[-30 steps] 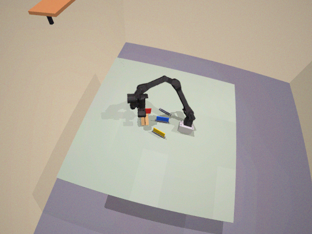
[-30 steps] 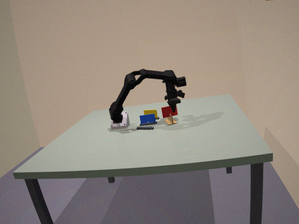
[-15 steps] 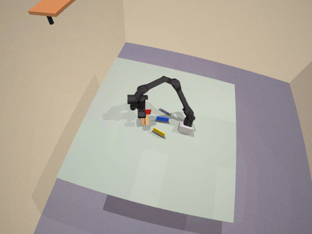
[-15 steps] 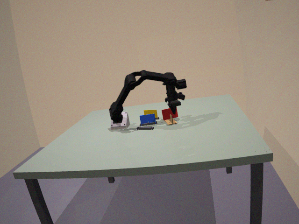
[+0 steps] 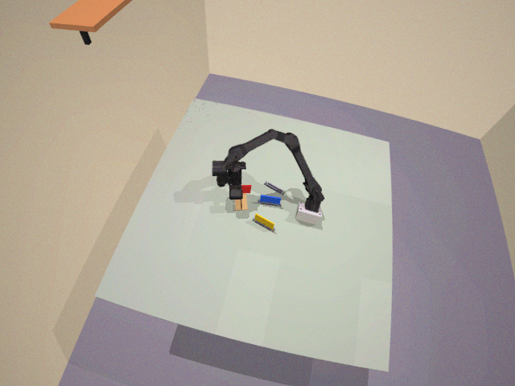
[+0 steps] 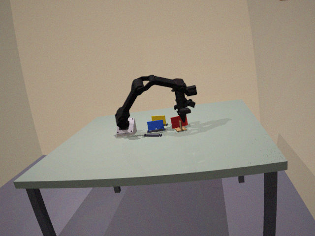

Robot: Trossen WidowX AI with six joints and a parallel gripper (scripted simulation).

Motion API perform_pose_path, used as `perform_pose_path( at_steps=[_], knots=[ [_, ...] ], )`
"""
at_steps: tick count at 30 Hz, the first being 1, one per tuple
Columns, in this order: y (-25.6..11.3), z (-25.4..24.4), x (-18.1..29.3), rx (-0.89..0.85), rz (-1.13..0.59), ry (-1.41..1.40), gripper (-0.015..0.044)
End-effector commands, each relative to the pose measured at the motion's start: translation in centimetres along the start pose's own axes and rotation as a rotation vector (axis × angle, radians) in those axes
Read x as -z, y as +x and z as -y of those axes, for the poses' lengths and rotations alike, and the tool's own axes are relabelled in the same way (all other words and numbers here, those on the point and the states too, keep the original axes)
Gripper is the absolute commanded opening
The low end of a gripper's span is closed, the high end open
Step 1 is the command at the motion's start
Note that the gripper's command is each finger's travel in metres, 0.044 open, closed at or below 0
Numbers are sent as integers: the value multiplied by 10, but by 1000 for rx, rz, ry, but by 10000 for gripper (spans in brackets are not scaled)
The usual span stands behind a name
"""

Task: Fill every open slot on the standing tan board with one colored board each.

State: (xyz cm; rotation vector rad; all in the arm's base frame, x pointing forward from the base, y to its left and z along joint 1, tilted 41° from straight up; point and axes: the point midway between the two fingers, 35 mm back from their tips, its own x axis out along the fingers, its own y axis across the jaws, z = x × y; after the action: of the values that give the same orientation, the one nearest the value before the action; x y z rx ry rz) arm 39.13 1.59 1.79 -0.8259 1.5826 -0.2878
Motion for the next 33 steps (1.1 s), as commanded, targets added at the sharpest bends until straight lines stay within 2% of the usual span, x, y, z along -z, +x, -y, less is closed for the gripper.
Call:
perform_pose_path(
  at_steps=[1, 5, 11, 12, 21, 27, 32, 33],
  knots=[
    [0, 0, 0, 0, 0, 0, 0],
    [0, 0, 0, 0, 0, 0, 0],
    [0, 0, 0, 0, 0, 0, 157],
    [0, 0, 0, 0, 0, 0, 165],
    [-2, 0, 0, 0, 0, 0, 165],
    [-70, -1, -1, 1, 1, -5, 165],
    [-78, -1, -3, 1, 1, -6, 165],
    [-81, -1, -3, 1, 9, -4, 185]
  ],
)
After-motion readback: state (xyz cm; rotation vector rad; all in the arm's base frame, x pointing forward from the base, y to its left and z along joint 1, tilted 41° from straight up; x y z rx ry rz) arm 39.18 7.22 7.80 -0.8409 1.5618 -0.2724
